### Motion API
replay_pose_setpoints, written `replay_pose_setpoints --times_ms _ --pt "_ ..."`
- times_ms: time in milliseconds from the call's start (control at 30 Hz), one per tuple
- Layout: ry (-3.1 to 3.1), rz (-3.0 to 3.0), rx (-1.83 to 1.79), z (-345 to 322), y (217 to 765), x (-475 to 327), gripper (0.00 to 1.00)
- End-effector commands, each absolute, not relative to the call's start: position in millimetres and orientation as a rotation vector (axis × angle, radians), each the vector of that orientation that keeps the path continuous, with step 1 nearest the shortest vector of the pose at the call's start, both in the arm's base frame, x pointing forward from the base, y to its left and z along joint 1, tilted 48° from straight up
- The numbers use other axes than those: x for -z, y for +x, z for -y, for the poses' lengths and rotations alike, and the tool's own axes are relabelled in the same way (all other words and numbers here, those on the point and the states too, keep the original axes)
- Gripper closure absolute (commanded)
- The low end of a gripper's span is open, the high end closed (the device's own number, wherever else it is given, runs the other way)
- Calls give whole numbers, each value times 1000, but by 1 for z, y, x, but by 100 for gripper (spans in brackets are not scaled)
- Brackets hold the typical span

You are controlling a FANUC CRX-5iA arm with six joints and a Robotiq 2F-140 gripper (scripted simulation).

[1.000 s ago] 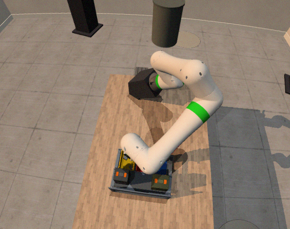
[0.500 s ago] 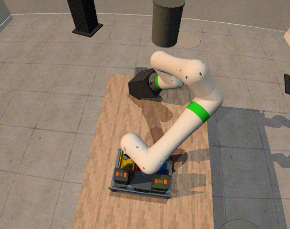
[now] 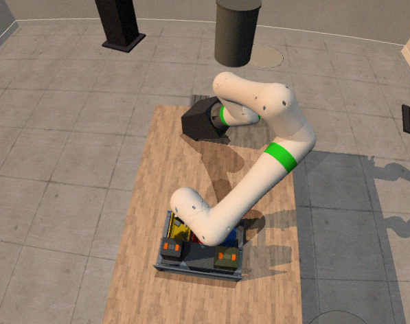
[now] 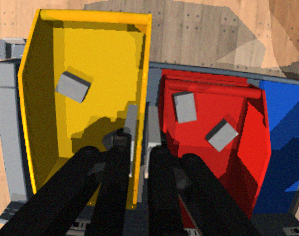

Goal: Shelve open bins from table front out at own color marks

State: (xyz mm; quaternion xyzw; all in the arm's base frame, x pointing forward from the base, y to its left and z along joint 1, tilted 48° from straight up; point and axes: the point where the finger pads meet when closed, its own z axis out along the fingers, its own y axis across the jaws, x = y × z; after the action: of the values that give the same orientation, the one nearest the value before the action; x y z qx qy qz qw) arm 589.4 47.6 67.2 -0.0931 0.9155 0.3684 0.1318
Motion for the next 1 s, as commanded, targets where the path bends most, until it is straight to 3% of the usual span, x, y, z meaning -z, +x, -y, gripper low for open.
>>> replay_pose_setpoints --times_ms 0,967 --pt "-270 -2657 -1069 -46 589 -69 94" --pt "-270 -2657 -1069 -18 579 -95 94"
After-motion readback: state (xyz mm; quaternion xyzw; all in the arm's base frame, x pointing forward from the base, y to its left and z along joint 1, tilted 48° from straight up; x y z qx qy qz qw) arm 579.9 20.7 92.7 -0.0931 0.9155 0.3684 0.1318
